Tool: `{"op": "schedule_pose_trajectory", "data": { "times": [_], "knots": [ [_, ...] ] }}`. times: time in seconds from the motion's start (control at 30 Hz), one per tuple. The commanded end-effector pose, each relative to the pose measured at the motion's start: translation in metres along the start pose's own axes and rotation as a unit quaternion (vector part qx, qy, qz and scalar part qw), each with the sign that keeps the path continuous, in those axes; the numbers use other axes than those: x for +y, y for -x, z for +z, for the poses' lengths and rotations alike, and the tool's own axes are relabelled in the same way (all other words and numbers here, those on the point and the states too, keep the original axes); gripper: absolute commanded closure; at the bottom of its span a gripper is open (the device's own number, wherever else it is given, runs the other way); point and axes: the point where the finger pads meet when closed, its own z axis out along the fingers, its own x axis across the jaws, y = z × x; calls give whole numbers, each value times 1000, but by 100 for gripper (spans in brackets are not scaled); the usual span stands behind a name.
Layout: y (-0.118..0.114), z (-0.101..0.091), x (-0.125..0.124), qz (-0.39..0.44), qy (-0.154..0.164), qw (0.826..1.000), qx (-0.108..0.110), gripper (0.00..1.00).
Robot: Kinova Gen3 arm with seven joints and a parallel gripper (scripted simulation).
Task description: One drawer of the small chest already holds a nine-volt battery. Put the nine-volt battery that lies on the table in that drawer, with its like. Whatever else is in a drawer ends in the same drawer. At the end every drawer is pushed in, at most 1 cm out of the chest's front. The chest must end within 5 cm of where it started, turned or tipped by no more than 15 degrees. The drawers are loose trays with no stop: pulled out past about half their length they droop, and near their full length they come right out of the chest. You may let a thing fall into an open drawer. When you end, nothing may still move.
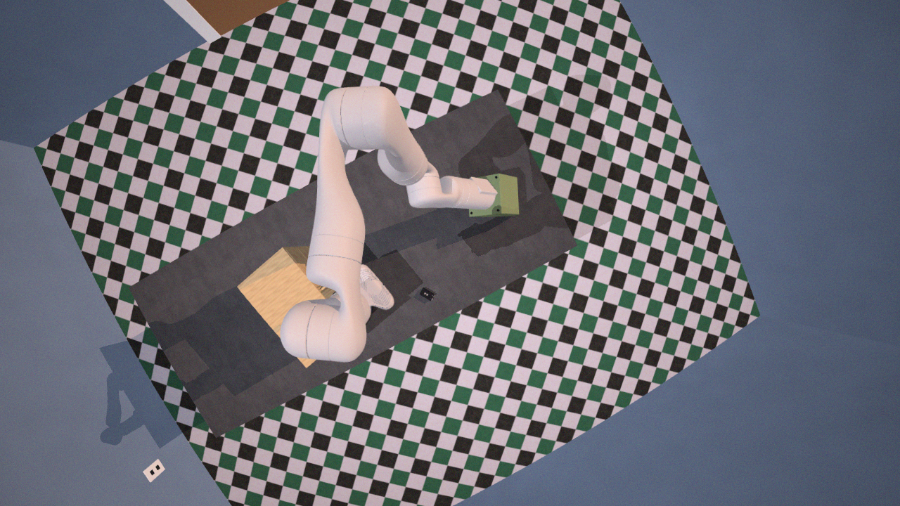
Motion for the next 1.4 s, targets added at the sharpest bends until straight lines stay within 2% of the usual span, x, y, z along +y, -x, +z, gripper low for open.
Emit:
{"op": "schedule_pose_trajectory", "data": {
  "times": [0.0,0.13,0.67,1.0,1.37],
  "knots": [
    [0,5,16,11,-9,1000,-4,0],
    [-1,5,24,11,-9,1000,-4,0],
    [-1,9,29,-3,-9,1000,-4,0],
    [-1,23,42,-46,-10,999,-2,0],
    [0,54,72,-140,-10,990,2,0]
  ]
}}
